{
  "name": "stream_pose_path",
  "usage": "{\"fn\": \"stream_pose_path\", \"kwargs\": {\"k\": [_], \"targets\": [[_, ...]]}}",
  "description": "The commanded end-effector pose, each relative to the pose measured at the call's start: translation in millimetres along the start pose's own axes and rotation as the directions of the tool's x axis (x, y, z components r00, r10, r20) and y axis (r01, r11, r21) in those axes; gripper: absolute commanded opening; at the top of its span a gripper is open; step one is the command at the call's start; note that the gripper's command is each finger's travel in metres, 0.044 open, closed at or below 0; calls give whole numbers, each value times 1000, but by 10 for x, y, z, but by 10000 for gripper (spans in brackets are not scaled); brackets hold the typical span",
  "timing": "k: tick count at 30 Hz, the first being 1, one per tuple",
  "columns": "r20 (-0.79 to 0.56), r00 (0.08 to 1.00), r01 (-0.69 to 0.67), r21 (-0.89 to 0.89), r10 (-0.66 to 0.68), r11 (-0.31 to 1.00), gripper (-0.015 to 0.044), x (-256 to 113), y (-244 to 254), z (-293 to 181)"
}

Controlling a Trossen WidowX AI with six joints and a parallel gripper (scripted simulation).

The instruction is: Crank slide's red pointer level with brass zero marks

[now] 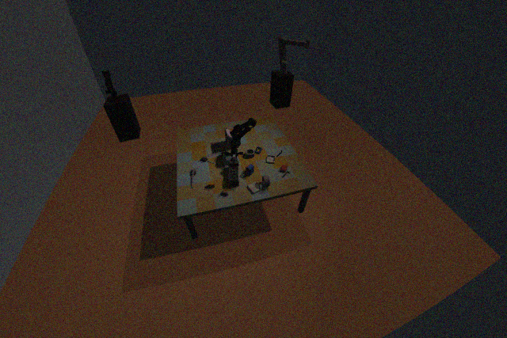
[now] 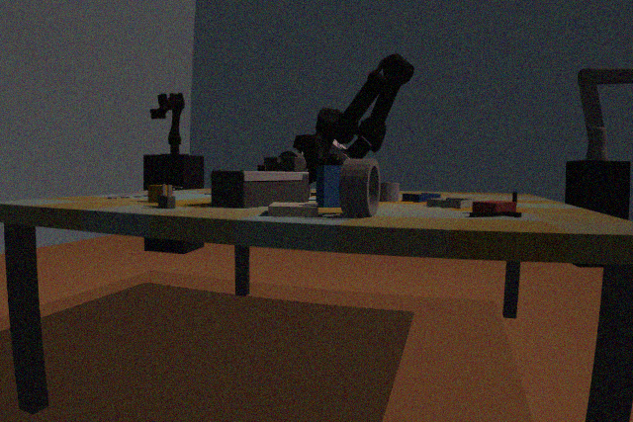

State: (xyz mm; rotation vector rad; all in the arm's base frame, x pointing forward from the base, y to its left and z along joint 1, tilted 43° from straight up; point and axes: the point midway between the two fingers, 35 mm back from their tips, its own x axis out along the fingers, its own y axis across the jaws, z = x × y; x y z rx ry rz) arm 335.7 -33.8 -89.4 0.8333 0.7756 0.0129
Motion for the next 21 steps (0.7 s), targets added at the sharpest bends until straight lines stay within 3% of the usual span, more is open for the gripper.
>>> {"fn": "stream_pose_path", "kwargs": {"k": [1,21], "targets": [[1,1000,20,9,-20,1000,0,-1,-93,-2],[2,1000,21,8,-21,1000,0,-56,-212,48]]}}
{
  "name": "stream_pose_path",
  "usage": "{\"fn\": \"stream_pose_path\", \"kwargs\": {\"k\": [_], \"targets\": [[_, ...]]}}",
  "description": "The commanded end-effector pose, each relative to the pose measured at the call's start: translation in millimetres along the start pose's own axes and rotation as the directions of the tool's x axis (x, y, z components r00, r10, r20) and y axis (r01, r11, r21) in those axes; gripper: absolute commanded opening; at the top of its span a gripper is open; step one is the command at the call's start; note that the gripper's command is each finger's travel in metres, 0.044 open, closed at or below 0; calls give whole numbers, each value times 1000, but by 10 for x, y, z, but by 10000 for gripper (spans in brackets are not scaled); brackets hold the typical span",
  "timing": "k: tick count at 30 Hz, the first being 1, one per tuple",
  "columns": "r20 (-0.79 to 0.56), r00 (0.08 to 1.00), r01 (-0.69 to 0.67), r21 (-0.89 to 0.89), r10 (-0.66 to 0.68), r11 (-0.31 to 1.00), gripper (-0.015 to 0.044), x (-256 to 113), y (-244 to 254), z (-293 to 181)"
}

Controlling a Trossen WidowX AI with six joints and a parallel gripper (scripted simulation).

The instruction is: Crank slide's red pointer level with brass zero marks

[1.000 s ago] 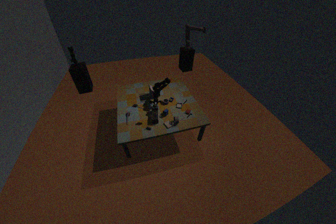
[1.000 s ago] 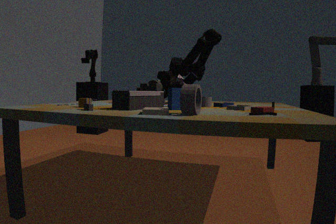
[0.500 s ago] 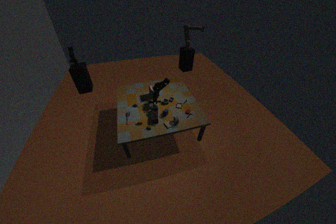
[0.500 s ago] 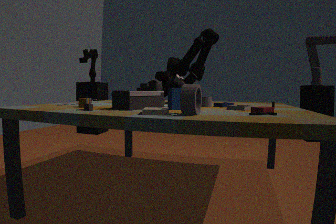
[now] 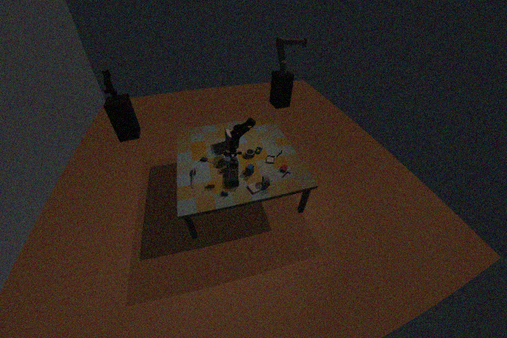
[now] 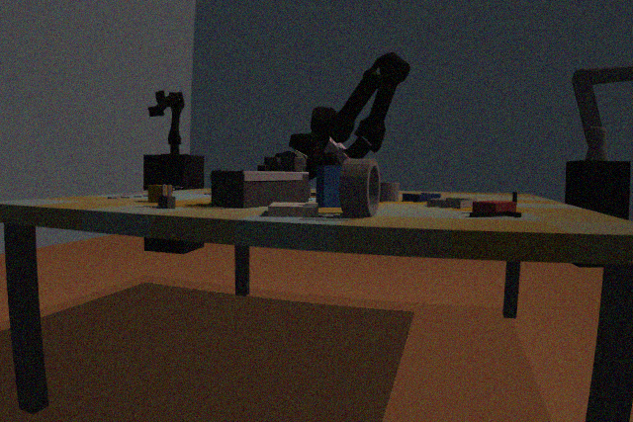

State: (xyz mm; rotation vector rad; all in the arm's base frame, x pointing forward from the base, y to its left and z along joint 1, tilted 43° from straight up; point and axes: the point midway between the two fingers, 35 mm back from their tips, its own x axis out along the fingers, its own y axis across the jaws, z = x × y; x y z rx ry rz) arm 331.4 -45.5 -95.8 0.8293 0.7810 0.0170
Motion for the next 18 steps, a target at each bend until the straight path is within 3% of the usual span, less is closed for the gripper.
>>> {"fn": "stream_pose_path", "kwargs": {"k": [1,18], "targets": [[8,1000,21,12,-21,1000,0,-33,-83,28],[8,1000,22,11,-22,1000,0,-172,-175,168]]}}
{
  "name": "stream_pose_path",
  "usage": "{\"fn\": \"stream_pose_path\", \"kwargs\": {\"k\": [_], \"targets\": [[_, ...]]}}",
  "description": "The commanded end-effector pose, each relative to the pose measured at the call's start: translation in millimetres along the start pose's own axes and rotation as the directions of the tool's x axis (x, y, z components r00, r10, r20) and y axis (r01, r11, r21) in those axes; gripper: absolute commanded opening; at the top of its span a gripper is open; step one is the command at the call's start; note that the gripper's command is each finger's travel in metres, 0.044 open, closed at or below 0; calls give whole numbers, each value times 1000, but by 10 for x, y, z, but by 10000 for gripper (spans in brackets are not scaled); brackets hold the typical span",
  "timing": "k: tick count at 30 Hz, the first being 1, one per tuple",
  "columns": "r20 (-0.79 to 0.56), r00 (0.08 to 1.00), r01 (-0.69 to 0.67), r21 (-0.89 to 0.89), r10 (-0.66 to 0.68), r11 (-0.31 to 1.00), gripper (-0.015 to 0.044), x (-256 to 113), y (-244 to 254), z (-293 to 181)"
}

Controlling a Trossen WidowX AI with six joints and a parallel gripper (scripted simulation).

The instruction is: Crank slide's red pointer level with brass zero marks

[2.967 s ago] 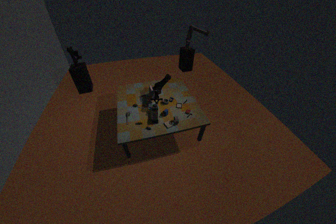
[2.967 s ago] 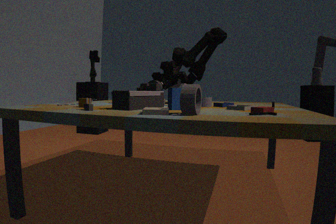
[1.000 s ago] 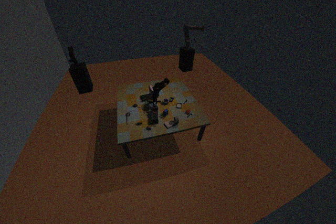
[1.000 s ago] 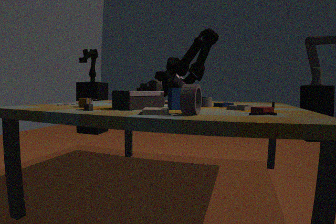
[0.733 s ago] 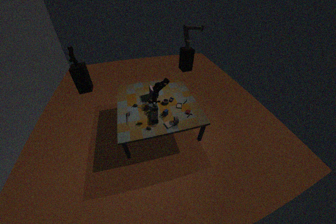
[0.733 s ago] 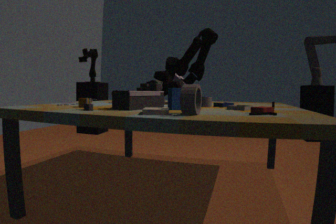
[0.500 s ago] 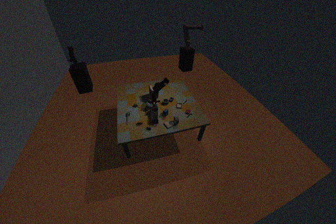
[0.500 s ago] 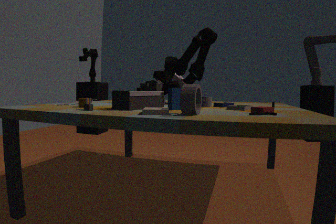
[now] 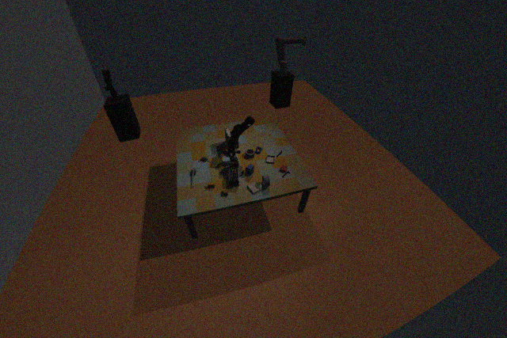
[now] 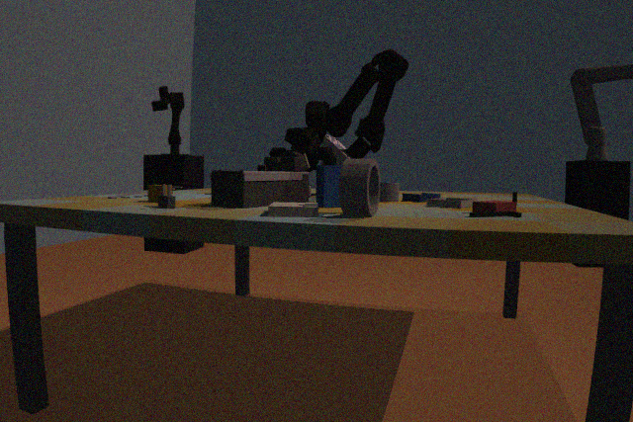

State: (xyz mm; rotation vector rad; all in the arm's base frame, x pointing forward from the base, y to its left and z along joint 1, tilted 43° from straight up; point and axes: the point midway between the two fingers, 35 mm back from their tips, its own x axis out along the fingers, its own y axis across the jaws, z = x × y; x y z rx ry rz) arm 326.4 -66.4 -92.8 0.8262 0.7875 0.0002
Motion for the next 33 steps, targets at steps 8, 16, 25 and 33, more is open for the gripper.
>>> {"fn": "stream_pose_path", "kwargs": {"k": [8,16,25,33], "targets": [[8,1000,5,7,-5,1000,0,-144,-28,143],[8,1000,5,7,-5,1000,0,-232,40,233],[8,1000,5,7,-5,1000,0,-296,175,297],[7,1000,5,8,-5,1000,0,-308,296,317]]}}
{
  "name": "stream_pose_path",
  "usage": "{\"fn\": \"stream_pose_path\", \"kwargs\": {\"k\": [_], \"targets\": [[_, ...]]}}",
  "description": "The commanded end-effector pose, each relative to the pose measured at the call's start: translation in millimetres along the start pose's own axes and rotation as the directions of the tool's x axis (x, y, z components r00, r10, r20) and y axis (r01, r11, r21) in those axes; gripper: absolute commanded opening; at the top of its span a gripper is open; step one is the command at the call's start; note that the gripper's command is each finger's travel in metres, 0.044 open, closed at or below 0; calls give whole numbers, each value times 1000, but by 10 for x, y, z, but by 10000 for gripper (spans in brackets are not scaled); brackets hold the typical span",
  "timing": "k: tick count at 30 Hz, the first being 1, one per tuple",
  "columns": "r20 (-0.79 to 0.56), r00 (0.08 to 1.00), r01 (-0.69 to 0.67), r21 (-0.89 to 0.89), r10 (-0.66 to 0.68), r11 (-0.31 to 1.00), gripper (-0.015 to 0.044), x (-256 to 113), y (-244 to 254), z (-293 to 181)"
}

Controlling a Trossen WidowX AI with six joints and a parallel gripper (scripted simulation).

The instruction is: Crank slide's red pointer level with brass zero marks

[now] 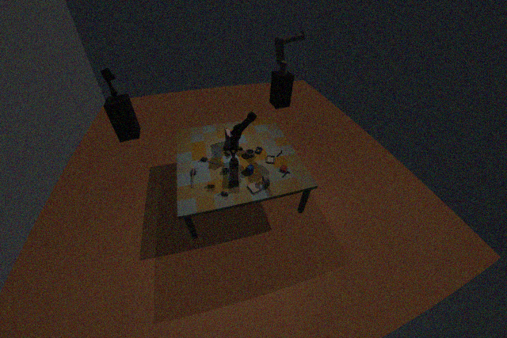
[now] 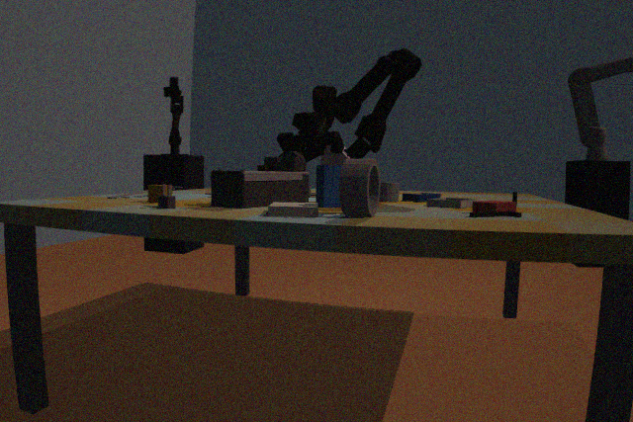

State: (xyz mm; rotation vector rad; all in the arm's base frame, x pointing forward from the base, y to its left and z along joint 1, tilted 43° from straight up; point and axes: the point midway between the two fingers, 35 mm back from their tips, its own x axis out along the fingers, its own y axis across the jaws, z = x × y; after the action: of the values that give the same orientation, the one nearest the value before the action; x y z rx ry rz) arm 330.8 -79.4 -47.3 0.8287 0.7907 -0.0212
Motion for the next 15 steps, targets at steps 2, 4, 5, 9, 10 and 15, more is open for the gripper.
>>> {"fn": "stream_pose_path", "kwargs": {"k": [2,4,5,9,10,15], "targets": [[3,1000,-13,-2,13,1000,0,-16,98,14],[3,1000,-13,-2,13,1000,0,-14,119,12],[3,1000,-13,-2,13,1000,0,-12,134,10],[3,1000,-13,-2,13,1000,0,-4,169,3],[3,1000,-13,-2,13,1000,0,-2,176,1],[2,1000,-13,-2,13,1000,0,9,205,-12]]}}
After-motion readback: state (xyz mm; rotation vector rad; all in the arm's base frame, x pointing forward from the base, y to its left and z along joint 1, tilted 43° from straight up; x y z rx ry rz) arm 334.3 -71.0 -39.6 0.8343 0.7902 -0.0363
